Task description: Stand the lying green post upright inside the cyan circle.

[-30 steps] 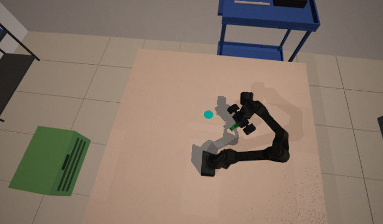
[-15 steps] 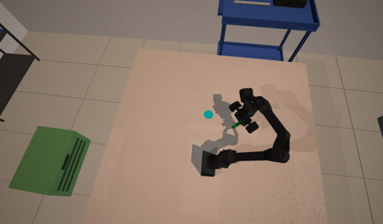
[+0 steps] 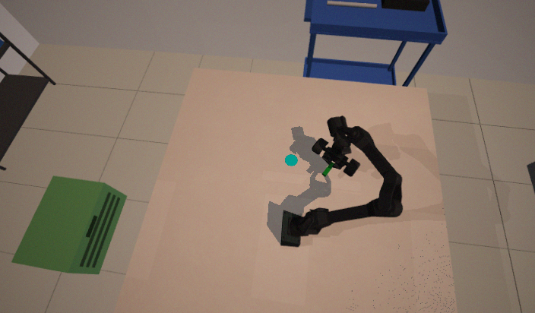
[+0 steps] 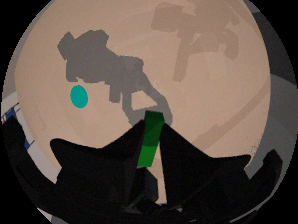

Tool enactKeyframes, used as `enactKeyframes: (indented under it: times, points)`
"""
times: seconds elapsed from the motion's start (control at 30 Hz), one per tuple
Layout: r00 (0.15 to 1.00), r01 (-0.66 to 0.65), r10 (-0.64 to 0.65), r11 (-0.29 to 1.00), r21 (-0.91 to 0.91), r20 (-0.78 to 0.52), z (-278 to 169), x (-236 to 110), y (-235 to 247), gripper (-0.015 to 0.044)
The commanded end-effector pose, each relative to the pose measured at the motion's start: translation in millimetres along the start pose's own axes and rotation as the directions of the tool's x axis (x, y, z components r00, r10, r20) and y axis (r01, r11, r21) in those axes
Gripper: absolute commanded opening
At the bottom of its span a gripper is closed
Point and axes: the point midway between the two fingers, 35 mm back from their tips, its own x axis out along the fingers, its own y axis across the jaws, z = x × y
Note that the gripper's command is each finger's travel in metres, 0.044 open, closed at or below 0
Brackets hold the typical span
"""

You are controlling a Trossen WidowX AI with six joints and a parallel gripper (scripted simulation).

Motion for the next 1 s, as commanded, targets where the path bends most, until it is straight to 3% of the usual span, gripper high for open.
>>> enactKeyframes:
  times: [0.0,0.47,0.97]
  points:
    - [1.0,-0.007,0.006,0.991,-0.136,-0.004,1.2,-2.5,14.1,0.0023]
    - [1.0,-0.014,0.012,0.847,-0.532,-0.007,1.0,-8.0,56.5,0.0023]
    - [1.0,-0.013,0.013,0.528,-0.849,-0.007,-6.7,-12.6,103.1,0.0023]
